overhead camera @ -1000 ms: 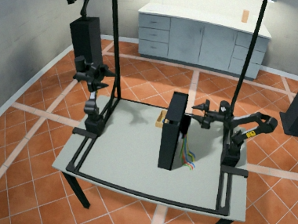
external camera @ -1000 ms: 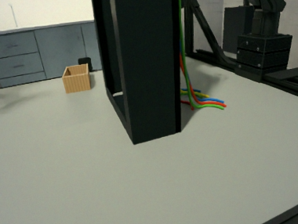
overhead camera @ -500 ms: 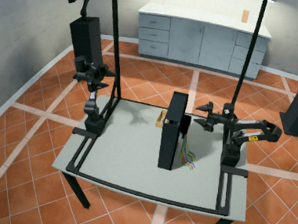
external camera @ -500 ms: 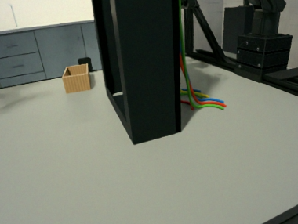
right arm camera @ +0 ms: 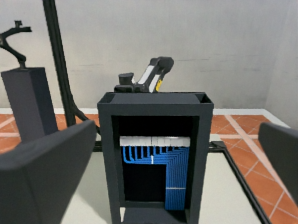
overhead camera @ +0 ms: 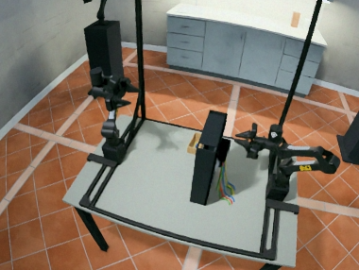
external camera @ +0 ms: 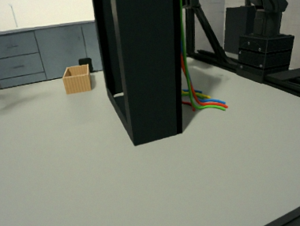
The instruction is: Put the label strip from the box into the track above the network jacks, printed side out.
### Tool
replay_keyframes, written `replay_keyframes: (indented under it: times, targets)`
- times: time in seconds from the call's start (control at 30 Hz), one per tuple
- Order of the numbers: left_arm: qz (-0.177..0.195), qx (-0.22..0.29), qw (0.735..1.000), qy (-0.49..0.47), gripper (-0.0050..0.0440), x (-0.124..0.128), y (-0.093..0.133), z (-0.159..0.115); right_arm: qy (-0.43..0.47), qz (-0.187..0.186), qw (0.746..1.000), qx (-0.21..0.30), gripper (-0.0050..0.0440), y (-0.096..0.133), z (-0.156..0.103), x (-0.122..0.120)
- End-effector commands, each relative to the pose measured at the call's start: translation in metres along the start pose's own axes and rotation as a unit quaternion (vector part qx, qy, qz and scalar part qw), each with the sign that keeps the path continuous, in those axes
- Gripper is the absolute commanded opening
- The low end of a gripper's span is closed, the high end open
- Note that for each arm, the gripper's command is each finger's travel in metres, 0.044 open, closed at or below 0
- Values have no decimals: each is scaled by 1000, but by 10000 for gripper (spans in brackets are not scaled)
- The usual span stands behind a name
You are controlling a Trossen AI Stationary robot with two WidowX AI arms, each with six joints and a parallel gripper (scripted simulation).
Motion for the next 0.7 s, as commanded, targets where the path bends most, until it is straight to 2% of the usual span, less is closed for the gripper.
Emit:
replay_keyframes:
  times: [0.0, 0.07, 0.1, 0.43, 0.67]
  targets:
    - [-4, 1, 1000, 2, 56, -3, 0, 0, 6, 0, 1000, -1, 440, 0, 4, 1]
    - [-4, 1, 1000, 2, 8, -3, 0, 0, 6, 0, 1000, -1, 440, 0, 4, 1]
    - [-4, 1, 1000, 2, 0, -3, 0, 0, 6, 0, 1000, -1, 440, 0, 4, 1]
    - [-4, 0, 1000, 1, 0, -3, 0, -1, 6, 0, 1000, -1, 440, 0, 4, 1]
    - [-7, 2, 1000, 8, -1, -3, -4, -37, 6, 0, 1000, -1, 440, 0, 4, 1]
Point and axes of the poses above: on each arm, the point midway between the two fingers, 35 mm back from their tips, its own y axis back along the fingers, its own x axis across the jaws, z = x × y, the point moved 8 cm from there along y, back along the fingers, and after that the axes turned 6 degrees about y, right-handed, at the moved point
